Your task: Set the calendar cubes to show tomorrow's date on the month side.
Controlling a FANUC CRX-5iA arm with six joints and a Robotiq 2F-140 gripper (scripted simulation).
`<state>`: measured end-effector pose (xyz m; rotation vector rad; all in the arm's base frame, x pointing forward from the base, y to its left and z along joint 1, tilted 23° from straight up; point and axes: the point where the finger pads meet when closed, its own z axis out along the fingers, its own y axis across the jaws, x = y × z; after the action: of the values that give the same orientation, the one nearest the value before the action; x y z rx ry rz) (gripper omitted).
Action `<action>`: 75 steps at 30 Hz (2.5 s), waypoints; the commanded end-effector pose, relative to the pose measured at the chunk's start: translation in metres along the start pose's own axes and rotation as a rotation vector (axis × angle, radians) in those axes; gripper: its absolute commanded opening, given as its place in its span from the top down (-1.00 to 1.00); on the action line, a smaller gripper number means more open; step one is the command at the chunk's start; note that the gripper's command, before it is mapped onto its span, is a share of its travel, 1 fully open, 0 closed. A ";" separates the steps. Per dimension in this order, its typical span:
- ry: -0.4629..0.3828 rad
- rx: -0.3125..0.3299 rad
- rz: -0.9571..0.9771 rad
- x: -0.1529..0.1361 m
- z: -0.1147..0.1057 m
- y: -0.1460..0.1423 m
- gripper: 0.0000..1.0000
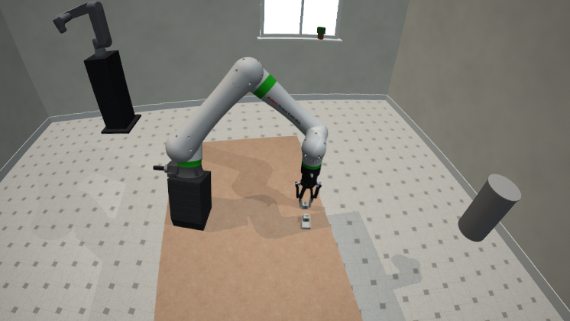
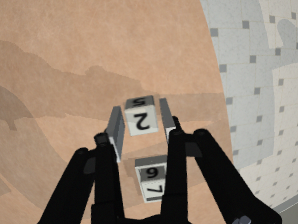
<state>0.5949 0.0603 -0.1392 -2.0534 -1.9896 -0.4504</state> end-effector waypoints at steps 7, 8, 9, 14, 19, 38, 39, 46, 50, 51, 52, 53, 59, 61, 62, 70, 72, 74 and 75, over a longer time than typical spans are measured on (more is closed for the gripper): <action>0.000 0.000 0.000 0.000 0.000 0.000 0.28; 0.000 0.000 0.000 0.000 0.000 0.000 0.28; 0.000 0.000 0.000 0.000 0.000 0.000 0.28; 0.000 0.000 0.000 0.000 0.000 0.000 0.28; 0.000 0.000 0.000 0.000 0.000 0.000 0.28; 0.000 0.000 0.000 0.000 0.000 0.000 0.49; 0.000 0.000 0.000 0.000 0.000 0.000 0.49; 0.000 0.000 0.000 0.000 0.000 0.000 0.49; 0.000 0.000 0.000 0.000 0.000 0.000 0.49; 0.000 0.000 0.000 0.000 0.000 0.000 0.49; 0.000 0.000 0.000 0.000 0.000 0.000 0.49; 0.000 0.000 0.000 0.000 0.000 0.000 0.49; 0.000 0.000 0.000 0.000 0.000 0.000 0.49; 0.000 0.000 0.000 0.000 0.000 0.000 0.49; 0.000 0.000 0.000 0.000 0.000 0.000 0.49; 0.000 0.000 0.000 0.000 -0.019 0.000 0.49; 0.000 0.000 0.000 0.000 -0.025 0.000 0.49; 0.000 0.000 0.000 0.000 -0.040 0.000 0.49; 0.000 0.000 0.000 0.000 -0.047 0.000 0.49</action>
<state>0.5935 0.0488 -0.1118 -2.0536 -1.9896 -0.4506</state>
